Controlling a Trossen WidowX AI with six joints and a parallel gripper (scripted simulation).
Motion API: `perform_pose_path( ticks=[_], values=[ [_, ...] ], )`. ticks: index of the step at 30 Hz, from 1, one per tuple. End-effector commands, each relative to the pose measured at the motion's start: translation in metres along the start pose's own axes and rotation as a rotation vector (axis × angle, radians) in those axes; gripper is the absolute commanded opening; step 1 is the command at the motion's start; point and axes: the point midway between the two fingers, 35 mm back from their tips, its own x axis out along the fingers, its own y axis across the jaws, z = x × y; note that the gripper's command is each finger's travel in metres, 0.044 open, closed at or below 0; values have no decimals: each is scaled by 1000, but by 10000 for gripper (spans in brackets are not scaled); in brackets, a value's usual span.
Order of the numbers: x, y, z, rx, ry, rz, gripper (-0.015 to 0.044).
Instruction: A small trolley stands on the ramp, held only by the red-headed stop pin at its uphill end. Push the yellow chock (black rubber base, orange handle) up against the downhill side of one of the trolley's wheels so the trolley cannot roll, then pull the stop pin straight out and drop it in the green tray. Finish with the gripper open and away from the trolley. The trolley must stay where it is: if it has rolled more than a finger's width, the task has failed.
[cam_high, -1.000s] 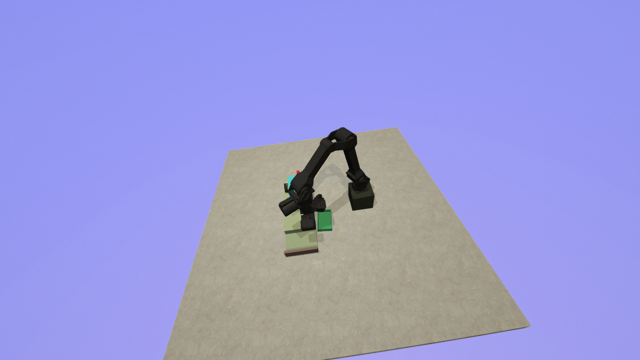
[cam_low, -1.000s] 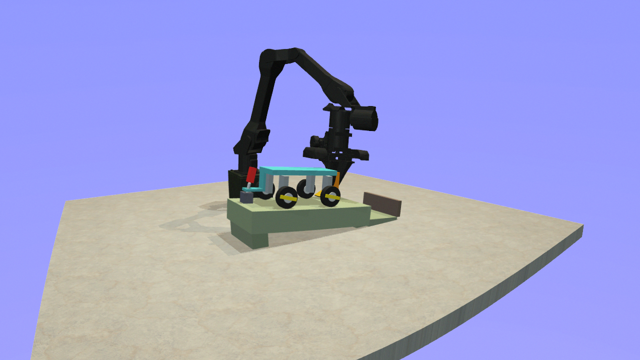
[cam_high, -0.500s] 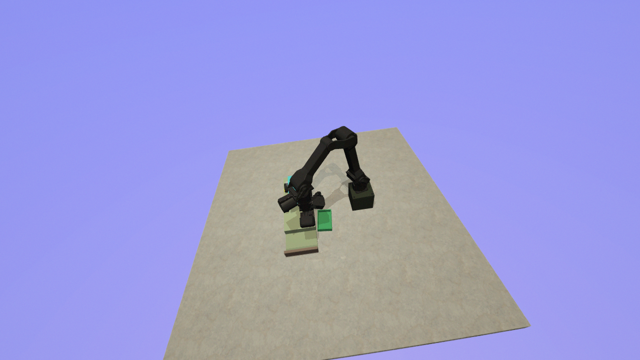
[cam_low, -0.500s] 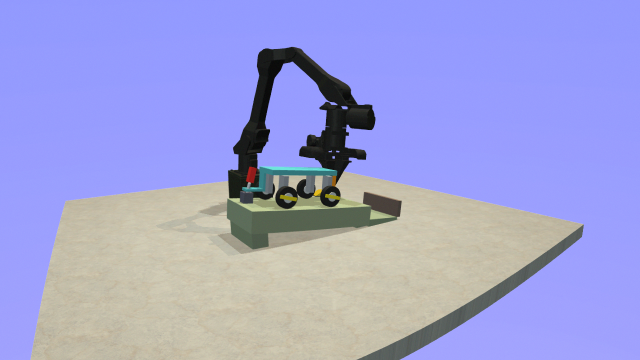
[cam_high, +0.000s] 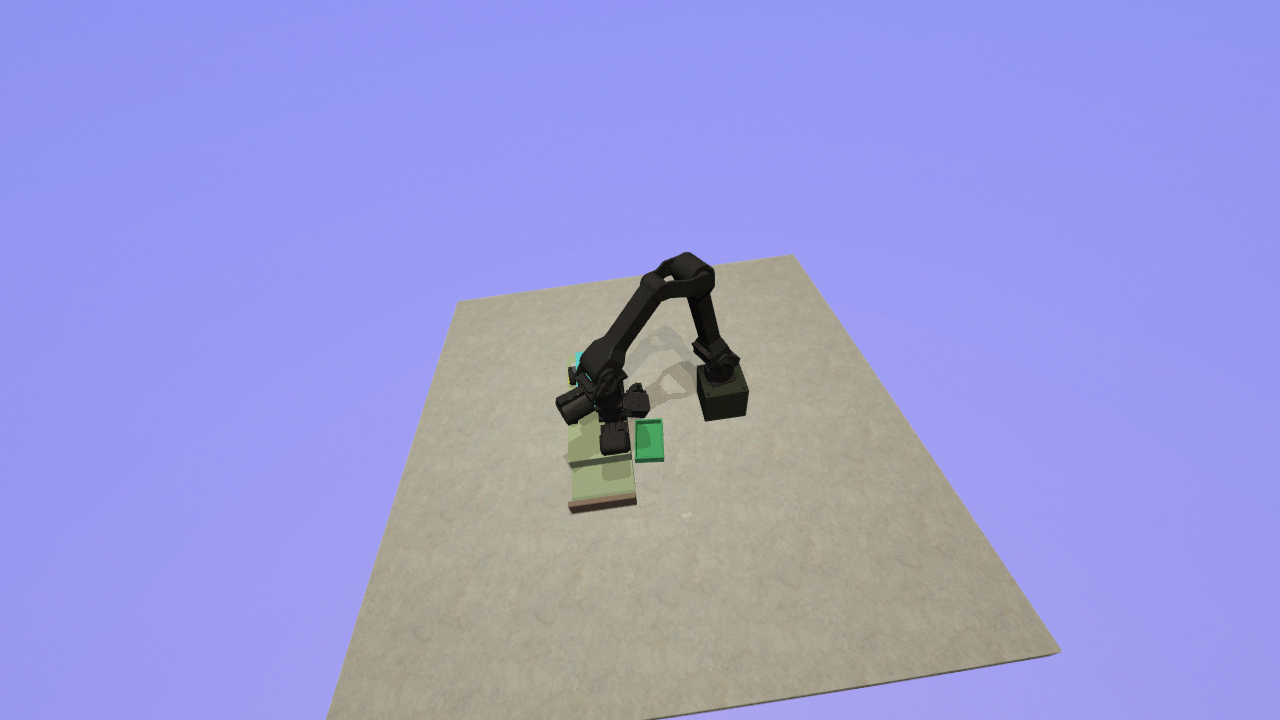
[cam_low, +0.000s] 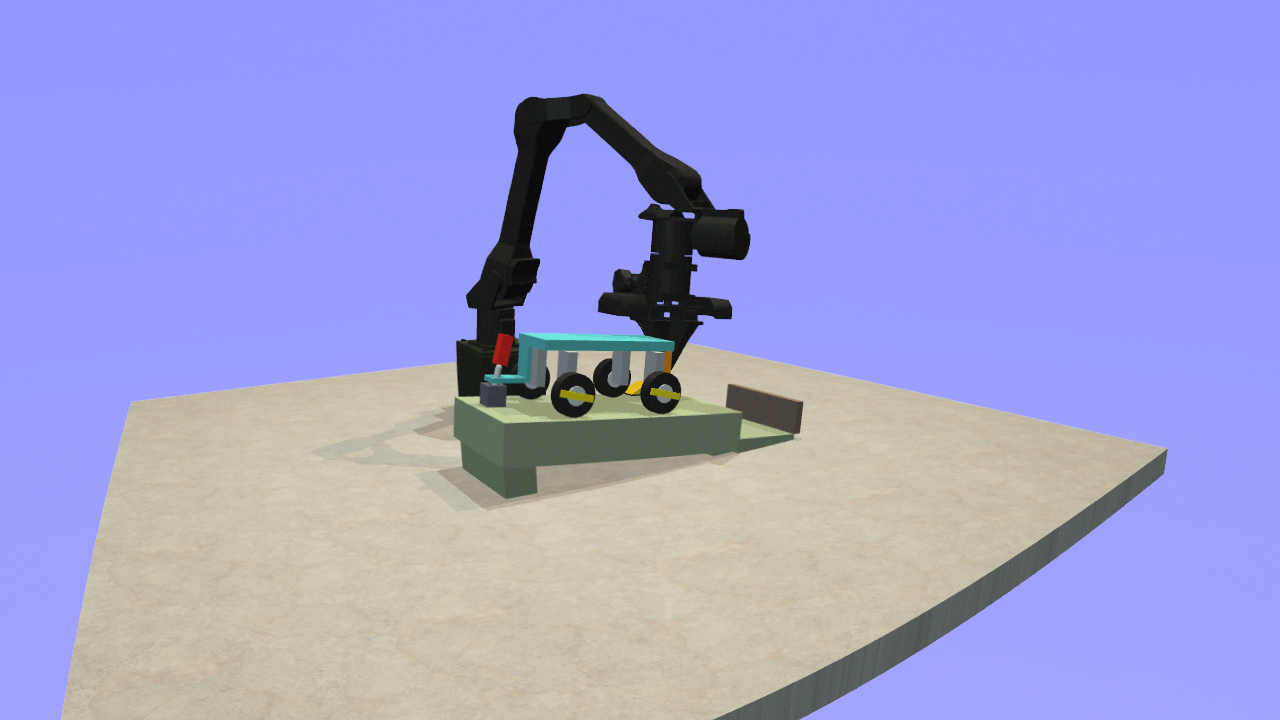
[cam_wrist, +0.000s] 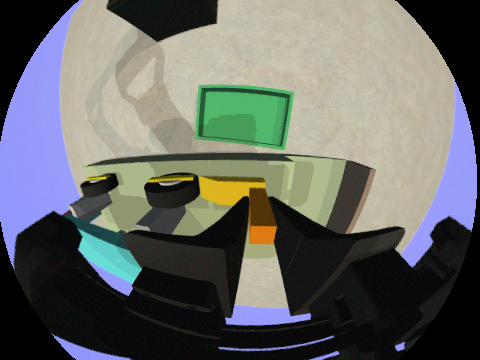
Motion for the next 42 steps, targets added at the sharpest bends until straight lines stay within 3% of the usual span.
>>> perform_pose_path(
  ticks=[1, 3, 25, 29, 33, 42],
  values=[
    [0, 0, 0, 2, 0, 0, 157],
    [0, 0, 0, 2, 0, 0, 190],
    [-60, -1, 0, -3, -3, 6, 190],
    [-51, -1, 2, -9, -9, 5, 295],
    [-67, 3, -20, 62, 68, -61, 190],
    [-70, 73, -42, 526, 88, 3, 190]
  ],
)
